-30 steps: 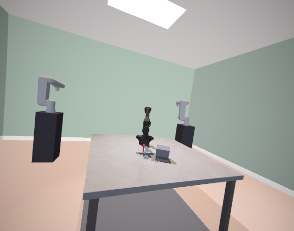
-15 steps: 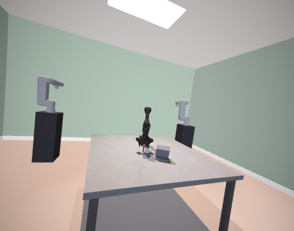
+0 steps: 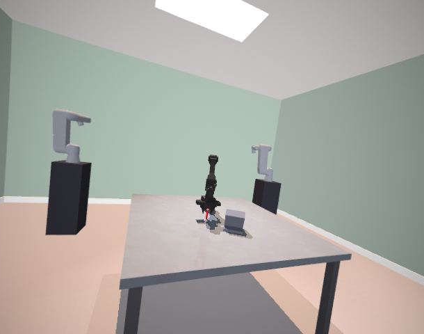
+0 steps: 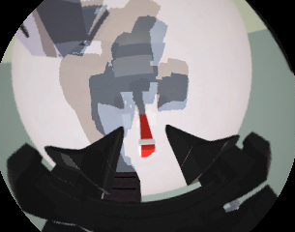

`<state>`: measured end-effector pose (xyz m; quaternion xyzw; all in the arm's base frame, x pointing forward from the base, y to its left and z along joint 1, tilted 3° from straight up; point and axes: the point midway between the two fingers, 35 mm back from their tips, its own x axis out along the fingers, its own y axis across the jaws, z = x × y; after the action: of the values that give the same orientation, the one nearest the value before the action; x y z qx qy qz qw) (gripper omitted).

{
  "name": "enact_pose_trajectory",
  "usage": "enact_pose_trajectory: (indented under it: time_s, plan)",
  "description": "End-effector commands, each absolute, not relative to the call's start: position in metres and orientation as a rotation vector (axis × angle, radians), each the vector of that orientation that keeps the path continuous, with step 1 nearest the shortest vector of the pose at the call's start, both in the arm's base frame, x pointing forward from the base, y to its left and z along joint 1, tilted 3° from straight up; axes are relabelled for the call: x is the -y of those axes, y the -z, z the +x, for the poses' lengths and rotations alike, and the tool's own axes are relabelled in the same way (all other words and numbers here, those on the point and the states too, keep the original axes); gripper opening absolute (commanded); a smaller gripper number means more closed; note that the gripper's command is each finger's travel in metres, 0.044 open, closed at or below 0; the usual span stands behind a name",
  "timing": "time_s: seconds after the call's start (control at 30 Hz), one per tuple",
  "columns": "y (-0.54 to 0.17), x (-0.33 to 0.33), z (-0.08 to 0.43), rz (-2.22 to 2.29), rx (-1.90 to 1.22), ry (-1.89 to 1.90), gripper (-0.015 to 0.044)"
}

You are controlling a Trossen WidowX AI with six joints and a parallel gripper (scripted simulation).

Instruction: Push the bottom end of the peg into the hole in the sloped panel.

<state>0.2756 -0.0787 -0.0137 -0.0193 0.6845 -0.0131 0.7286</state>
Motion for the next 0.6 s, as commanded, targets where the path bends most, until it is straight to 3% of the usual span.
enact_pose_trajectory:
  time_s: [0.0, 0.2, 0.57]
  plan:
    - [0.0132, 0.0787, 0.2758, -0.042, -1.507, 0.029, 0.0177]
    - [0.0132, 0.0787, 0.2758, -0.042, -1.507, 0.029, 0.002]
    - [0.008, 0.0787, 0.2763, -0.042, -1.507, 0.028, 0.0]
